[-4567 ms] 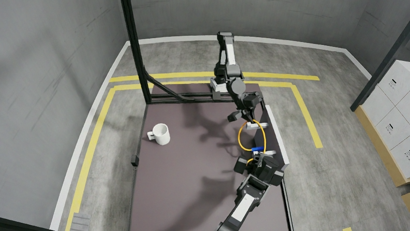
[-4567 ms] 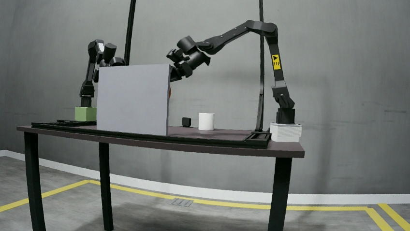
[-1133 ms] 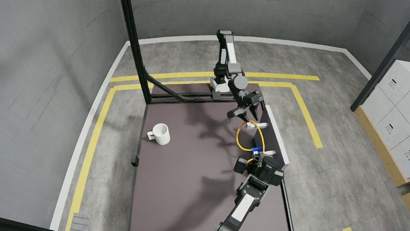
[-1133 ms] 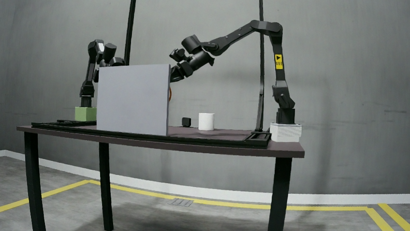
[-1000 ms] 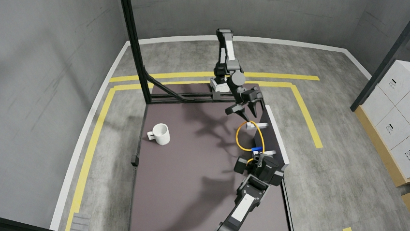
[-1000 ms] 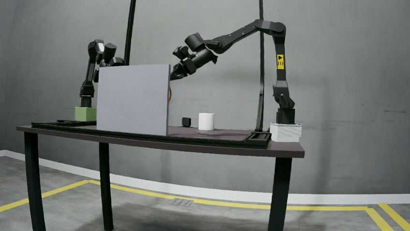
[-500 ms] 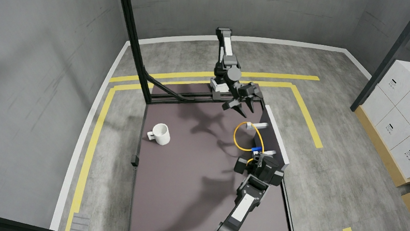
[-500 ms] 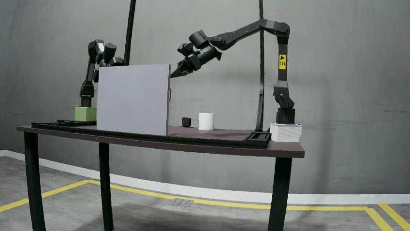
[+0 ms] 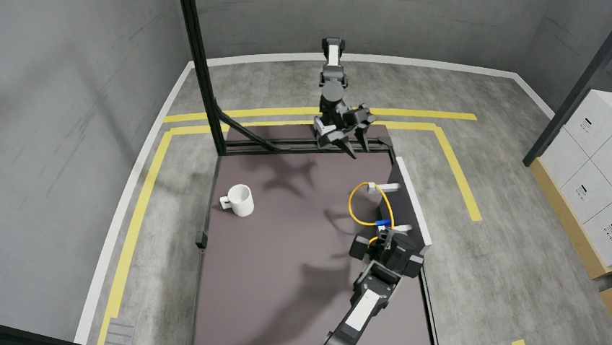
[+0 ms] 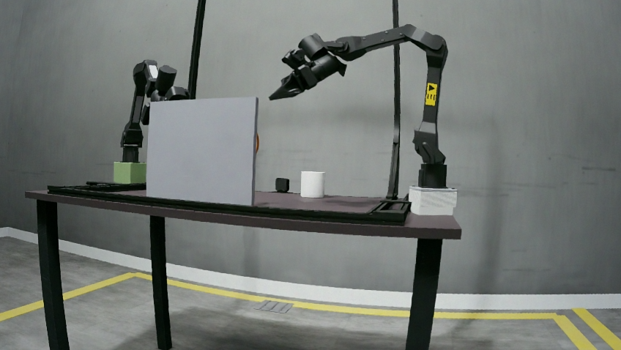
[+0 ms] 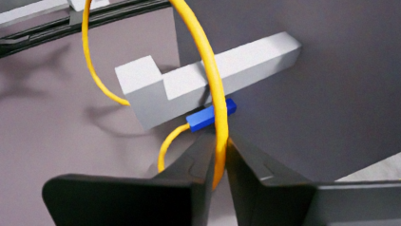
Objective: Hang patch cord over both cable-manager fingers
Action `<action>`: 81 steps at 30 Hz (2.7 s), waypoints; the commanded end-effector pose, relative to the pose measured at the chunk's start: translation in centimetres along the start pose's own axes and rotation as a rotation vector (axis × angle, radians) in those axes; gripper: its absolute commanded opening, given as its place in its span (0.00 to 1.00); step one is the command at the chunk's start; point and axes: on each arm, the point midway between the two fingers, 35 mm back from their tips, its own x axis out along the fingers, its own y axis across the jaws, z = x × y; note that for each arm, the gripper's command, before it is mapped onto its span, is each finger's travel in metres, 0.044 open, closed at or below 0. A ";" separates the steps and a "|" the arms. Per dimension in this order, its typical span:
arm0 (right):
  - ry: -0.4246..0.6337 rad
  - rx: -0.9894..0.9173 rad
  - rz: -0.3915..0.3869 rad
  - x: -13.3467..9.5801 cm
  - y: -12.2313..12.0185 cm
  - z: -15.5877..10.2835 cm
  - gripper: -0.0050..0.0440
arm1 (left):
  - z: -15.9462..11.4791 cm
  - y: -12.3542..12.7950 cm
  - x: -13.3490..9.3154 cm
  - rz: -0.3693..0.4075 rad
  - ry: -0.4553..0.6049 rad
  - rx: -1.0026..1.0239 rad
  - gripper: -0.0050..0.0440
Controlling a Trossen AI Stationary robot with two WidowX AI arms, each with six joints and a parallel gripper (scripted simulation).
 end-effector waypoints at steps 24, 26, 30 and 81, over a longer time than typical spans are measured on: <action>-0.027 -0.005 -0.004 -0.6 -0.1 1.2 0.15 | 2.4 4.8 -3.7 -0.165 -0.192 -0.028 1.00; -0.027 -0.005 -0.004 -0.6 -0.1 1.2 0.15 | 2.6 5.6 -4.0 -0.184 -0.230 -0.021 1.00; -0.027 -0.005 -0.004 -0.6 -0.1 1.2 0.15 | 3.1 6.9 -4.9 -0.218 -0.323 -0.007 1.00; -0.026 -0.006 -0.005 -1.7 -0.8 0.4 0.25 | 4.7 10.2 -8.7 -0.262 -0.646 0.086 1.00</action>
